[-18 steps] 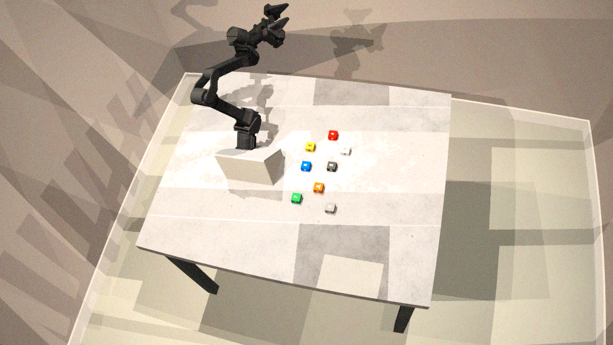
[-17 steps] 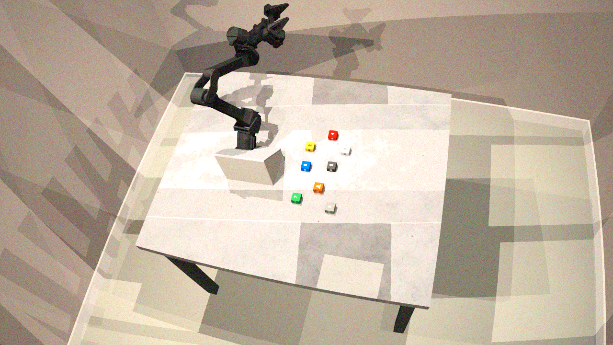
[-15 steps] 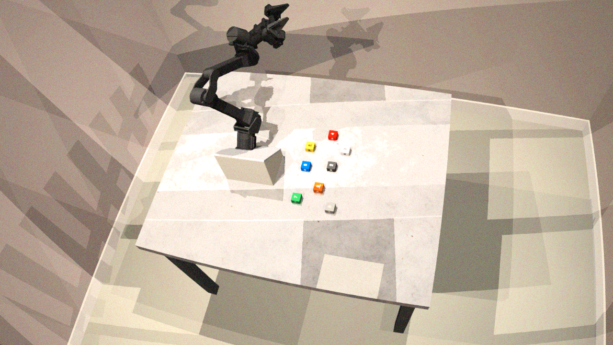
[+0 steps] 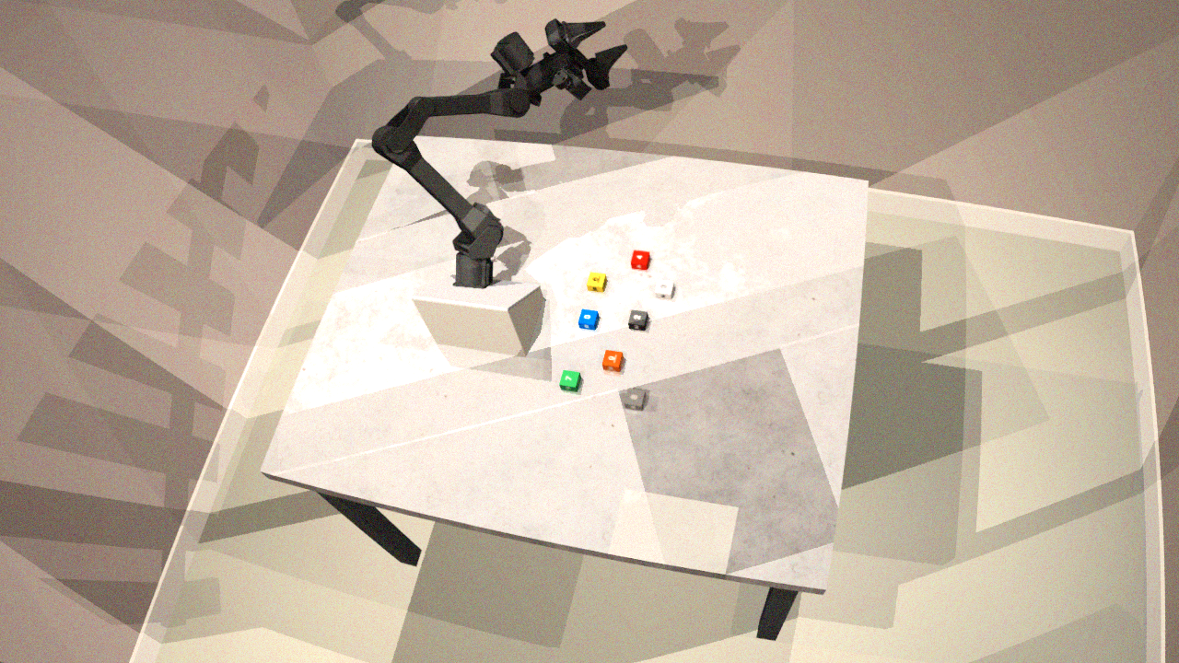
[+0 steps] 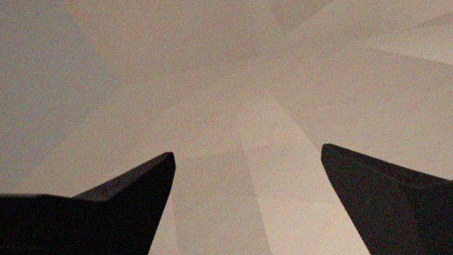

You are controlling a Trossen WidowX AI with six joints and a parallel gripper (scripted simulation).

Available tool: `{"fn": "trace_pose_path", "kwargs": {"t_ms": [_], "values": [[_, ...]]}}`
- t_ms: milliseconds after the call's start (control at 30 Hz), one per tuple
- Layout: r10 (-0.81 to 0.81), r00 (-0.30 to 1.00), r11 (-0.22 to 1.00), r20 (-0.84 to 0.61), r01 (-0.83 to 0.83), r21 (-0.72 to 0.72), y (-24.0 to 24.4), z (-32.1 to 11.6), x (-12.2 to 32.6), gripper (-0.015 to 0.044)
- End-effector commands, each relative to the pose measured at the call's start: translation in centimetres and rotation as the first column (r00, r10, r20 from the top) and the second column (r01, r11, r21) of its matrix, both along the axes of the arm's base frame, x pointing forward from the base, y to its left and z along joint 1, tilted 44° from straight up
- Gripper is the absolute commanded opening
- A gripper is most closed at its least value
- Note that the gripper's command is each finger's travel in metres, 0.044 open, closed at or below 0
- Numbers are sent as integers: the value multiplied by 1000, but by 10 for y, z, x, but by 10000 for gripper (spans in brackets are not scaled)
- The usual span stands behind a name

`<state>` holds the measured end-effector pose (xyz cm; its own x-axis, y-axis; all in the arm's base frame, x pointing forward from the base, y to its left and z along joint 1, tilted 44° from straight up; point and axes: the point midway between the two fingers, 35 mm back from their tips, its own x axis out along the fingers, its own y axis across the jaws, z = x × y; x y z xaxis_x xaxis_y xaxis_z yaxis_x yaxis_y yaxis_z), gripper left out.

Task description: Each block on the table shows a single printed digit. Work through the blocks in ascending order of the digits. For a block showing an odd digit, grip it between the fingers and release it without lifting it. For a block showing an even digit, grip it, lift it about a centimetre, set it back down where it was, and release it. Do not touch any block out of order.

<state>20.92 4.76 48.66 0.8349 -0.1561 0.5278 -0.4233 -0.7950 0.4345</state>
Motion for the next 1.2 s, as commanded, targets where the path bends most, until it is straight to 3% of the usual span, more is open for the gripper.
{"fn": "trace_pose_path", "kwargs": {"t_ms": [0,267,500,667,867,1167], "values": [[-149,982,944,-119,106,-313,15,-20,41,400],[-449,857,574,-254,59,-817,14,-83,122,400],[-623,725,177,-294,-236,-955,-18,-158,178,400],[-688,650,-55,-323,-491,-870,-54,-219,201,400],[-709,584,-255,-395,-735,-629,-102,-292,207,400],[-631,493,-458,-599,-860,-226,-168,-391,174,400]]}}
